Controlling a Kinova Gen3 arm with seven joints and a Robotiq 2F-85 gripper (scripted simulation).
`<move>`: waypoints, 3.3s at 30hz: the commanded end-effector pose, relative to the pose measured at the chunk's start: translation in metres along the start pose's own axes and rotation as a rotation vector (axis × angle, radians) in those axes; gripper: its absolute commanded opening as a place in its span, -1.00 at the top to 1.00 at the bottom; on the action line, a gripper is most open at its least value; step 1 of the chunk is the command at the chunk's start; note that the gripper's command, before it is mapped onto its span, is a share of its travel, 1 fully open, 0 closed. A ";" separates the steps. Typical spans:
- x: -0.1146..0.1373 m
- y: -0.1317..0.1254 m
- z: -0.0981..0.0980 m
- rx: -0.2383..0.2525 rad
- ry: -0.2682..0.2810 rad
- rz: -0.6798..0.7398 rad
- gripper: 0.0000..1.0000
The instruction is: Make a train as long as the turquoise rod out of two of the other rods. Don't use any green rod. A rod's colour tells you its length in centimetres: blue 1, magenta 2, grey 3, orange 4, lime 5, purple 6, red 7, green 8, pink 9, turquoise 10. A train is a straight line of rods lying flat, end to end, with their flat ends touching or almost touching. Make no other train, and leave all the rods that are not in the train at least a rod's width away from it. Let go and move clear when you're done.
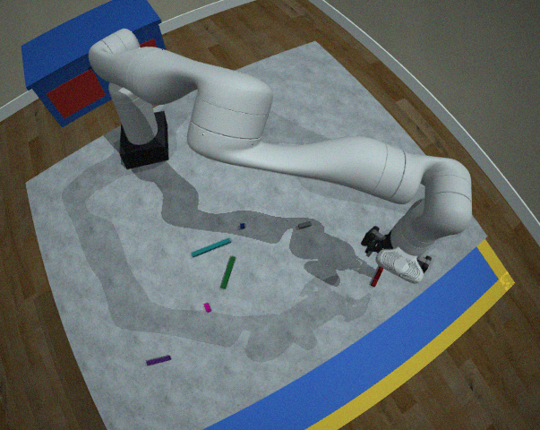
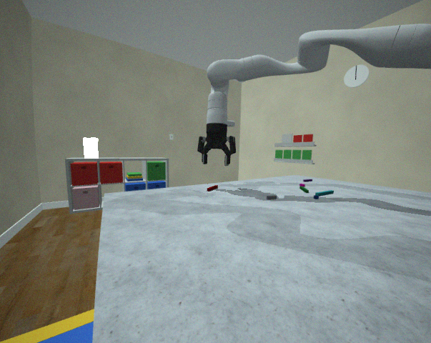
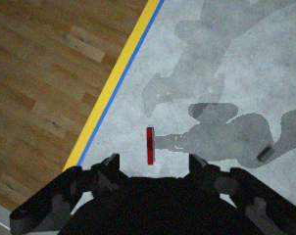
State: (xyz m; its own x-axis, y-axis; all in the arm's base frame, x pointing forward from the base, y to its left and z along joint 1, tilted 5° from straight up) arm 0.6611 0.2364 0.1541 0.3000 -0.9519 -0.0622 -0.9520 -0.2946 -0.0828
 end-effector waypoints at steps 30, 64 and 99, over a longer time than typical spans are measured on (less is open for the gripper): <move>-0.002 -0.007 0.011 -0.017 -0.005 -0.033 0.52; -0.002 -0.007 0.016 -0.017 -0.005 -0.033 0.52; -0.002 -0.008 0.058 -0.017 -0.005 -0.033 0.52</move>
State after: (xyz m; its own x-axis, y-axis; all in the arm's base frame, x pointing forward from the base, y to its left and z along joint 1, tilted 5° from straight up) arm 0.6718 0.2455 0.0988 0.3317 -0.9412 -0.0645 -0.9424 -0.3275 -0.0682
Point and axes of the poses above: the point where the finger pads meet when closed, its own z axis out along the fingers, its own y axis across the jaws, x = y × z, the point moved 8 cm from there along -z, back along the fingers, and after that the axes turned 3 degrees about z, right-handed, at the moved point
